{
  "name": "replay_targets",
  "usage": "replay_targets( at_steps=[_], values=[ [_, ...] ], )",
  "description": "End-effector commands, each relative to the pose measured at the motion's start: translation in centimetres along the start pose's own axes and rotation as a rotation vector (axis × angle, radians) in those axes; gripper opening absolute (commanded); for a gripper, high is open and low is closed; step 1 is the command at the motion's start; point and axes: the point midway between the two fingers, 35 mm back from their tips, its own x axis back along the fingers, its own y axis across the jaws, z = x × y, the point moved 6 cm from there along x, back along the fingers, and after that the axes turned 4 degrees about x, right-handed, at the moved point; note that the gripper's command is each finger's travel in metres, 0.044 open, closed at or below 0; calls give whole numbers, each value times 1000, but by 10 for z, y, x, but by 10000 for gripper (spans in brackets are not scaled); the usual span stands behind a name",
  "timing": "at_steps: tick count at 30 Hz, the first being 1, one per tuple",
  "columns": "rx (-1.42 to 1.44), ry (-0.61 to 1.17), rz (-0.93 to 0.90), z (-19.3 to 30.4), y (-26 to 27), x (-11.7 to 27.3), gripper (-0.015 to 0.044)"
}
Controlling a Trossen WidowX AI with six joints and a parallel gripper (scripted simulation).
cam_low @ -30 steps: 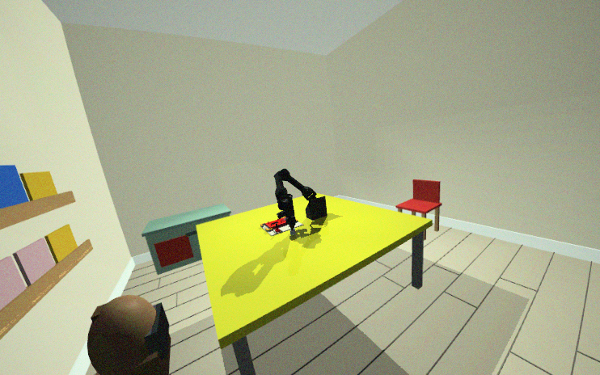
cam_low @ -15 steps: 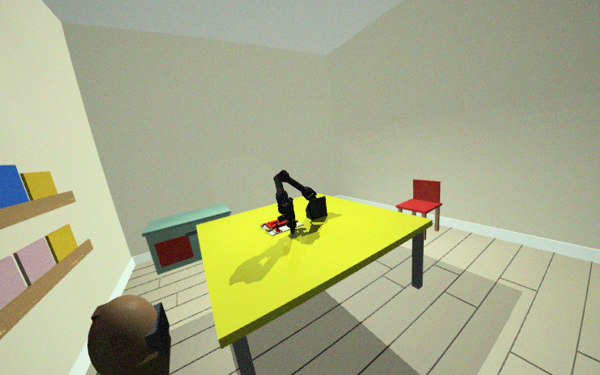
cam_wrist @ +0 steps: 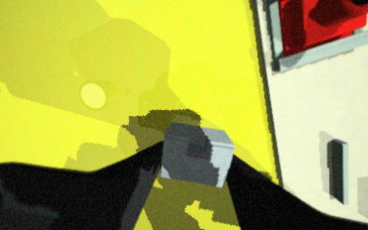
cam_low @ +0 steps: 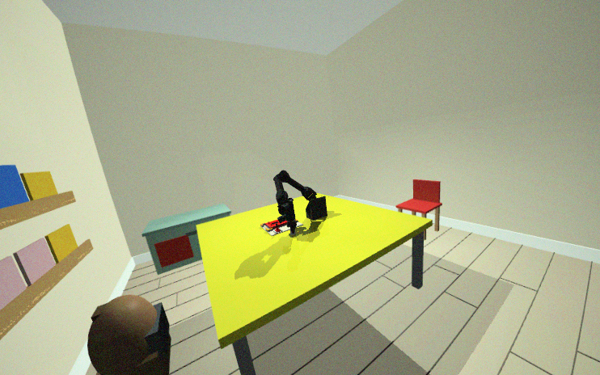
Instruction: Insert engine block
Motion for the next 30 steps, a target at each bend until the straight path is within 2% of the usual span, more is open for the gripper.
replay_targets(
  at_steps=[1,8,30],
  values=[
    [6,-5,2,0,0,0,183],
    [6,-5,0,-2,1,13,0],
    [8,-3,-5,-6,-1,81,0]
  ],
)
